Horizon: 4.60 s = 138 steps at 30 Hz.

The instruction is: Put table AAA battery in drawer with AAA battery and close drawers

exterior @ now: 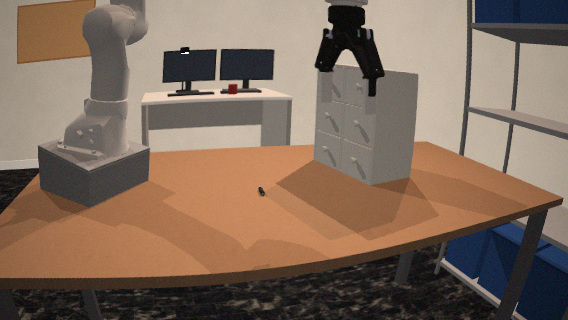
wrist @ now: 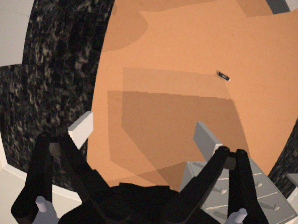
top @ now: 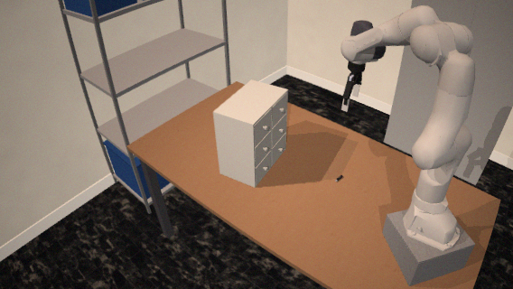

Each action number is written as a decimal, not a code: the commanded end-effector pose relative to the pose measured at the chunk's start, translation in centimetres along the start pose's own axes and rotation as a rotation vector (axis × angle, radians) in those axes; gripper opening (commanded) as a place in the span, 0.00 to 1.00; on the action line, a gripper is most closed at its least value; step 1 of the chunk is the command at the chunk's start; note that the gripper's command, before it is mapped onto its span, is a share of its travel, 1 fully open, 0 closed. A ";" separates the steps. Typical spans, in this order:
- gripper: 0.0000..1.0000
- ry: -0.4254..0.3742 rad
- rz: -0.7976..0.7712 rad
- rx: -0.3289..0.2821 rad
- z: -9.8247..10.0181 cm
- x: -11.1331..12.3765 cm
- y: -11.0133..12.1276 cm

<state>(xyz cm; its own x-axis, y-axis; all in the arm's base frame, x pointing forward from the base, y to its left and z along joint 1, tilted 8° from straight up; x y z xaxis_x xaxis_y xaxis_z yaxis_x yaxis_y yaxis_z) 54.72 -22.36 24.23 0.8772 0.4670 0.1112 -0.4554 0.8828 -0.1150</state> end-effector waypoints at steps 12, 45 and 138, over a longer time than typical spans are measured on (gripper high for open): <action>1.00 -0.268 0.039 -0.044 -2.0 2.0 -0.7; 1.00 -0.852 -0.074 -0.090 -8.4 7.3 -1.4; 0.20 -1.177 0.038 -0.171 -10.4 8.8 -1.4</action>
<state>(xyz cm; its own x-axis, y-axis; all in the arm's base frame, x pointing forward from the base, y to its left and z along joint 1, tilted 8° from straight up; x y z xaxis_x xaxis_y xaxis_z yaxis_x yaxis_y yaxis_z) 64.71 -20.24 15.31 0.1462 0.3292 0.9329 -0.3725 0.8919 -0.2563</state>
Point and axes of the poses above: the point where the finger pads meet when closed, its own z axis back along the fingers, its own y axis across the jaws, x = y × z, the point moved 1 cm from there along z, back along the fingers, and after that the axes turned 9 degrees about z, right-handed, at the moved point
